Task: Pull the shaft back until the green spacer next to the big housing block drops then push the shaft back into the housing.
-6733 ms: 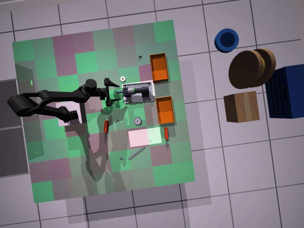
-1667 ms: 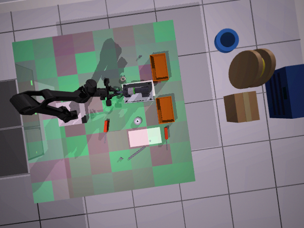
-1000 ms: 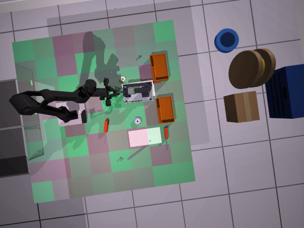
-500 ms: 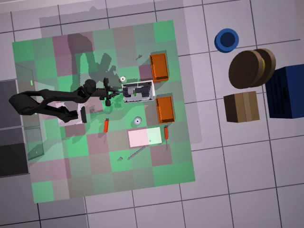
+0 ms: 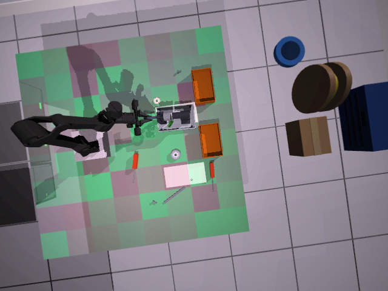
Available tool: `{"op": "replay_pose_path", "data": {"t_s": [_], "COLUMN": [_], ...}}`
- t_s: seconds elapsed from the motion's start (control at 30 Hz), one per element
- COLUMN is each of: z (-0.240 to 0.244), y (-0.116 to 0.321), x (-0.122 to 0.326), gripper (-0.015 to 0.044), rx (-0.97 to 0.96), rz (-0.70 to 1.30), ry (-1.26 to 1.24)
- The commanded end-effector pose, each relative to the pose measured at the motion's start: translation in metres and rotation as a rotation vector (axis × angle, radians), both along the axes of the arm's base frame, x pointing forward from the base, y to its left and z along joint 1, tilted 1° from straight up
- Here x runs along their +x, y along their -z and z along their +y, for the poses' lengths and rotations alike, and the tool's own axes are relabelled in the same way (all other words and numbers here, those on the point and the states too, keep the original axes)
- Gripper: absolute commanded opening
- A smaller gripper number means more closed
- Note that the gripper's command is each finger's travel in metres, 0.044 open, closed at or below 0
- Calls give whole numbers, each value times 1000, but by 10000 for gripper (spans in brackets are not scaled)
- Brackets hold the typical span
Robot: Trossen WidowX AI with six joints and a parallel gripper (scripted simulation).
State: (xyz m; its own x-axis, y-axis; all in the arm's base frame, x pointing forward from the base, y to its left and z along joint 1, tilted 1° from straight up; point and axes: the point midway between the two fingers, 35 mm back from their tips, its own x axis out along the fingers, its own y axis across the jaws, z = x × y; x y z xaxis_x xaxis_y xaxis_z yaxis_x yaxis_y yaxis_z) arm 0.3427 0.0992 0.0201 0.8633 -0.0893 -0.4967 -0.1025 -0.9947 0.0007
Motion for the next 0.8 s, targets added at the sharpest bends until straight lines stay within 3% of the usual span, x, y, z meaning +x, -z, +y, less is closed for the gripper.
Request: {"op": "replay_pose_path", "data": {"t_s": [0.0,0.77], "z": [0,0], "y": [0,0], "x": [0,3], "gripper": [0,0], "rx": [0,2], "rz": [0,0], "ry": [0,3]}}
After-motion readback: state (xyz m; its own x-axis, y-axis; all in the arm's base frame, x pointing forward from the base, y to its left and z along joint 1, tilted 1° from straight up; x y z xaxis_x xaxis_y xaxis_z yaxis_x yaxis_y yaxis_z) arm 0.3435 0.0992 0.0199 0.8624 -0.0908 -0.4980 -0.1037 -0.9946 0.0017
